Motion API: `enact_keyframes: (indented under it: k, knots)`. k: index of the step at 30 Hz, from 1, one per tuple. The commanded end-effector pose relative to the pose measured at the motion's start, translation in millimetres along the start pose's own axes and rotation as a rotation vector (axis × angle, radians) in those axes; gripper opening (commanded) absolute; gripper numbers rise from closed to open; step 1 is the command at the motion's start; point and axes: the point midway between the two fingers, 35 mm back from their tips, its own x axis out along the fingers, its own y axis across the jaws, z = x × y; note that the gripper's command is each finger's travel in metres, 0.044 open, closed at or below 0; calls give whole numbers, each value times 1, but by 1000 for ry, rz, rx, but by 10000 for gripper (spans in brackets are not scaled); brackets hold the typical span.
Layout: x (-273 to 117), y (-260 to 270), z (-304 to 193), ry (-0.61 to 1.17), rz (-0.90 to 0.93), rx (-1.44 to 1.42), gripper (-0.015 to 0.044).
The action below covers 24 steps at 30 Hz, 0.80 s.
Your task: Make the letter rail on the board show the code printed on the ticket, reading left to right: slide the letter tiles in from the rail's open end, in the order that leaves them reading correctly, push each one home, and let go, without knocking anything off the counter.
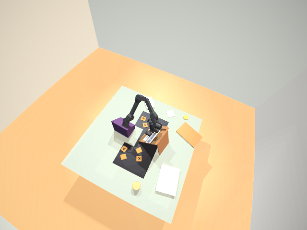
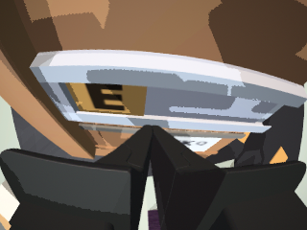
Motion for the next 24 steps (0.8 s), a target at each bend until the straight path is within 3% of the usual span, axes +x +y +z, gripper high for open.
enact_keyframes:
  k: [1,5,8,21,24]
  knots:
    - [-4,-1,-4,2,3,1,0]
    - [-4,-1,-5,2,3,1,0]
    - [-15,-3,-7,-17,11,-104,79]
    - [-109,-11,-49,-267,-24,-1030,420]
    - [-126,-10,-61,-337,-83,-1240,440]
